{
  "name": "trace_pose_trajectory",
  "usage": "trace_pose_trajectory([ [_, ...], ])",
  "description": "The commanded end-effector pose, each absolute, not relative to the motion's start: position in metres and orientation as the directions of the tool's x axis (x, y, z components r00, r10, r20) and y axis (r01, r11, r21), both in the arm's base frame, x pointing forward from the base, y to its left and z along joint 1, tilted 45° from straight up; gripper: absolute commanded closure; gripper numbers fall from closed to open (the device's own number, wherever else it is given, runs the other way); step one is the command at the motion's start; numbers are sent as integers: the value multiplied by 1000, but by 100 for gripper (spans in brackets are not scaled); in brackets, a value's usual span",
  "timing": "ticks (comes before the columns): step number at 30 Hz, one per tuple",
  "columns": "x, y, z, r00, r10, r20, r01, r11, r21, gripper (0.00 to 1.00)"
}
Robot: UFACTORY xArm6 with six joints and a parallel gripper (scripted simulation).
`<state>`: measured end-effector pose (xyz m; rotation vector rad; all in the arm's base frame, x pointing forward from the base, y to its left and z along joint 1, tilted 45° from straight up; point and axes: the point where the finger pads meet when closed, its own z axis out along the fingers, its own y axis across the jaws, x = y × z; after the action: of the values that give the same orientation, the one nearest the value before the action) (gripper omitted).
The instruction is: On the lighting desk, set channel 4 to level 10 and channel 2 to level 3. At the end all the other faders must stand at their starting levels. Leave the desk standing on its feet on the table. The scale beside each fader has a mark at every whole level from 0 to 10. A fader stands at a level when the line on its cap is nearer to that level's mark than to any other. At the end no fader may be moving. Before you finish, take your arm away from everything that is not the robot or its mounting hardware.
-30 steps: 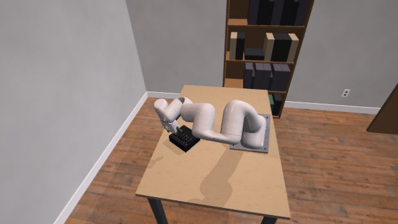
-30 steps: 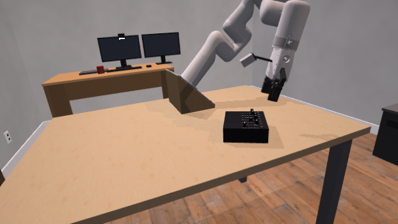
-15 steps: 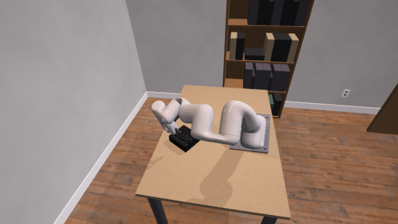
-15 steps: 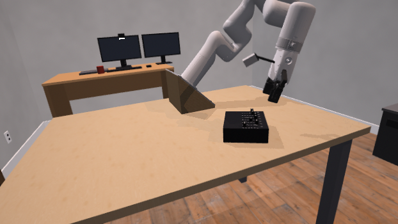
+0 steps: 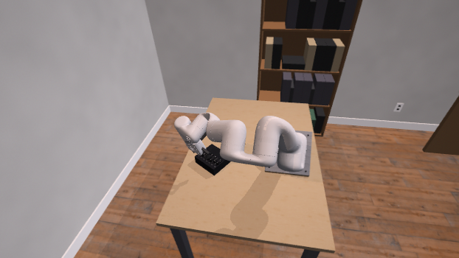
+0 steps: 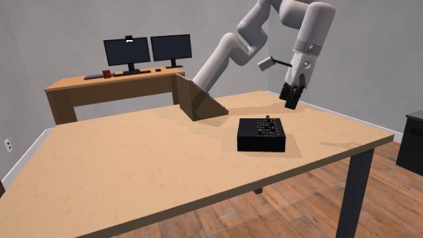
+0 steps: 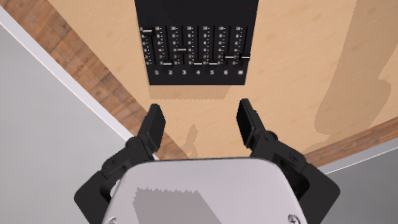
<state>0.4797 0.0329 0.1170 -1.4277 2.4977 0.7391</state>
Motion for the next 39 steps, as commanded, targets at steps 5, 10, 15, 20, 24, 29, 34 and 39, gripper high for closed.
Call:
trace_pose_trajectory([
  [5,481,32,118,-527,-759,-382,-845,420,330,0],
  [10,481,32,118,-527,-759,-382,-845,420,330,0],
  [15,481,32,118,-527,-759,-382,-845,420,330,0],
  [20,481,32,118,-527,-759,-382,-845,420,330,0],
  [24,481,32,118,-527,-759,-382,-845,420,330,0],
  [29,481,32,118,-527,-759,-382,-845,420,330,0],
  [34,480,31,118,-524,-760,-385,-847,417,330,0],
  [39,474,18,115,-471,-766,-438,-879,363,309,0],
])
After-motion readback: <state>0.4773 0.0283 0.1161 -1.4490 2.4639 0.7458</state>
